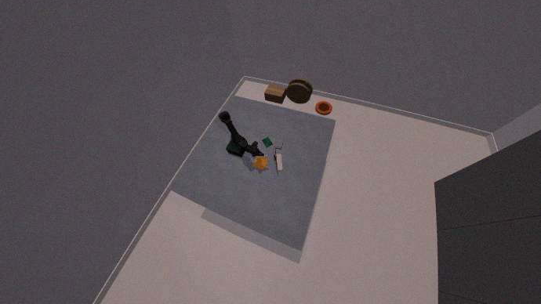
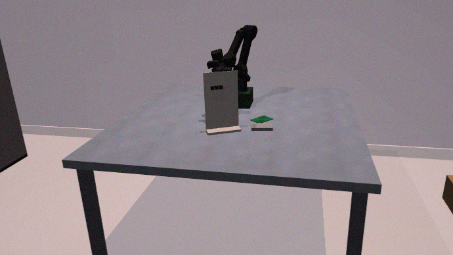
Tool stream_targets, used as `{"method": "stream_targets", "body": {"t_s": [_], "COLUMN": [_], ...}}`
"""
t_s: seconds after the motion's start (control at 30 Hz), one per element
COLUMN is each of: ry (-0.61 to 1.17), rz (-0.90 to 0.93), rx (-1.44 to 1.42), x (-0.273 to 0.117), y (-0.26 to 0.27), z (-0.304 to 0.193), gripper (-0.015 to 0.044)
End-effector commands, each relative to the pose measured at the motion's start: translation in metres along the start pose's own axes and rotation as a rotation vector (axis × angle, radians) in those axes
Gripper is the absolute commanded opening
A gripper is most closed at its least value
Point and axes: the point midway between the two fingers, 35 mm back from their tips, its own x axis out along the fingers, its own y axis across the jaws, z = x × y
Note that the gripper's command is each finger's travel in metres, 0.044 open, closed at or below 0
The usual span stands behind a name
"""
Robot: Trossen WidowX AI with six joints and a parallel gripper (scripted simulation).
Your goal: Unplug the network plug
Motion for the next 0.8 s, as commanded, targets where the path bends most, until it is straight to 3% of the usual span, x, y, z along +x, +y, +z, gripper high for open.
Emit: {"method": "stream_targets", "body": {"t_s": [0.0,0.77], "ry": [0.059,0.353], "rz": [0.101,0.652], "rx": [0.037,0.035], "x": [0.006,-0.016], "y": [0.020,0.122], "z": [-0.004,-0.012], "gripper": [0.0000,0.0000]}}
